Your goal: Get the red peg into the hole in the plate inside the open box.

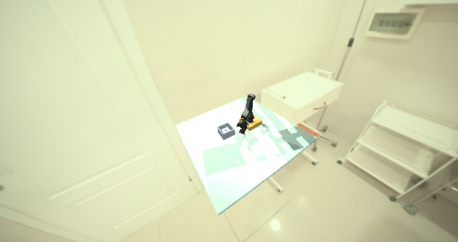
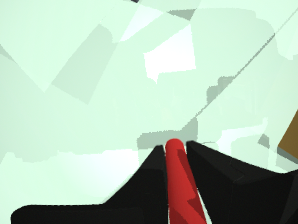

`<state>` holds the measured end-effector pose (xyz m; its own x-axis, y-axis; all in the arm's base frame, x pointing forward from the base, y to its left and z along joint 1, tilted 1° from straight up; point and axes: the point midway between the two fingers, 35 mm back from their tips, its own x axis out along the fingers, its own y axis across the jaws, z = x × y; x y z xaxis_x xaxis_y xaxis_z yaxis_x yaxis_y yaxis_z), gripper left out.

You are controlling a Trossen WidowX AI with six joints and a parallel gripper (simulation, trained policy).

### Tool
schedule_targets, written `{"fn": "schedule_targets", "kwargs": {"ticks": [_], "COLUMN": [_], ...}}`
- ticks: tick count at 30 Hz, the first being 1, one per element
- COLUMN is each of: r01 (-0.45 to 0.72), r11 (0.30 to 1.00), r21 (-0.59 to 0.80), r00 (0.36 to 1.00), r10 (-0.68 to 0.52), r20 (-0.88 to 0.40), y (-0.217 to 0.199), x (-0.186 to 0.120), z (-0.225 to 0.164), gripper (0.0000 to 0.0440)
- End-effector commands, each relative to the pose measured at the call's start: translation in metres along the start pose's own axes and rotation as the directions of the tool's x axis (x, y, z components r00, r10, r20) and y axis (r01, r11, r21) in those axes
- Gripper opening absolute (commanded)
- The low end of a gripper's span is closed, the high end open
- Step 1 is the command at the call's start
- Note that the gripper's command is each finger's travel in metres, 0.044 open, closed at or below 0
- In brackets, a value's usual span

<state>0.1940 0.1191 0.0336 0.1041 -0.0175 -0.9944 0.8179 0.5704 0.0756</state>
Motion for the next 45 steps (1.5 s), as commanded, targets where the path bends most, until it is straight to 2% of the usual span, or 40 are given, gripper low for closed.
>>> {"fn": "schedule_targets", "kwargs": {"ticks": [1,17,31,45], "r01": [-0.028,-0.077,-0.080,-0.079], "r11": [0.999,0.995,0.997,0.992], "r21": [-0.025,-0.059,0.018,0.099], "r00": [0.999,0.985,0.976,0.973], "r10": [0.028,0.085,0.075,0.055], "r20": [0.029,0.148,0.203,0.226], "y": [0.008,0.034,0.038,0.035], "x": [-0.014,-0.068,-0.075,-0.062], "z": [0.009,0.069,0.134,0.192], "gripper": [0.0000,0.0000,0.0000,0.0001]}}
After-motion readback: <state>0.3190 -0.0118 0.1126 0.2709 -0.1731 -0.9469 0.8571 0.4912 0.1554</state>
